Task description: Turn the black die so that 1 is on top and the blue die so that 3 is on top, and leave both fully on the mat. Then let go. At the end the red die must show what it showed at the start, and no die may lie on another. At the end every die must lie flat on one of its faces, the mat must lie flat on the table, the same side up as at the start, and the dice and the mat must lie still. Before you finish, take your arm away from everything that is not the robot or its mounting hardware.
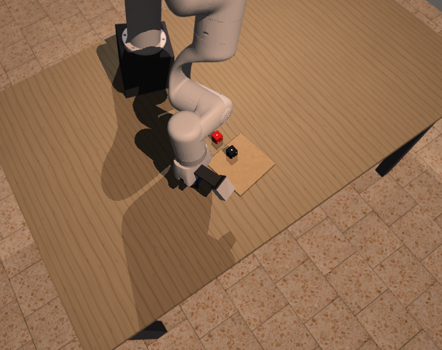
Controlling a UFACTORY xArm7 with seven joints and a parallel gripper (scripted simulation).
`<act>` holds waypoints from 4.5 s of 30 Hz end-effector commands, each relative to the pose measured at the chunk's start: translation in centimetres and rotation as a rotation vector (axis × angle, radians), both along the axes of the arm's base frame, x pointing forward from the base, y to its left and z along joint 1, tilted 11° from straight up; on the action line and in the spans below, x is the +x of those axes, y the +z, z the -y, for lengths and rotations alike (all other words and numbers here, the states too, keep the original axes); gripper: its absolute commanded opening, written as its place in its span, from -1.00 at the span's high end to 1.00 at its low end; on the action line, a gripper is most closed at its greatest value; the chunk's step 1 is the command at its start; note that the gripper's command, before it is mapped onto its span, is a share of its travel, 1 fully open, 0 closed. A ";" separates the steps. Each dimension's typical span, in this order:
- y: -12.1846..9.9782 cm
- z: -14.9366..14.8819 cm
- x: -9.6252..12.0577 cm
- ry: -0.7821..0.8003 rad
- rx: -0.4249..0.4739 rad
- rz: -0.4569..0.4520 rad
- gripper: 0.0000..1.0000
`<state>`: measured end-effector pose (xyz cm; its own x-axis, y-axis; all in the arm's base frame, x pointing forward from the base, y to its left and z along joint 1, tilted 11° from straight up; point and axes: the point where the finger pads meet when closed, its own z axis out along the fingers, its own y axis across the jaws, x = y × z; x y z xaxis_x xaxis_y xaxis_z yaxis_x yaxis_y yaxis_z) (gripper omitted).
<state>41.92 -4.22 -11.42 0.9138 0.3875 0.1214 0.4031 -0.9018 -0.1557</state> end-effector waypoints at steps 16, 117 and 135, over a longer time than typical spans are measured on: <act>0.1 0.1 0.1 -0.001 -0.001 0.003 0.58; 8.6 1.7 -0.5 -0.170 0.304 0.710 0.58; 8.6 1.9 -0.7 -0.214 0.413 0.981 0.58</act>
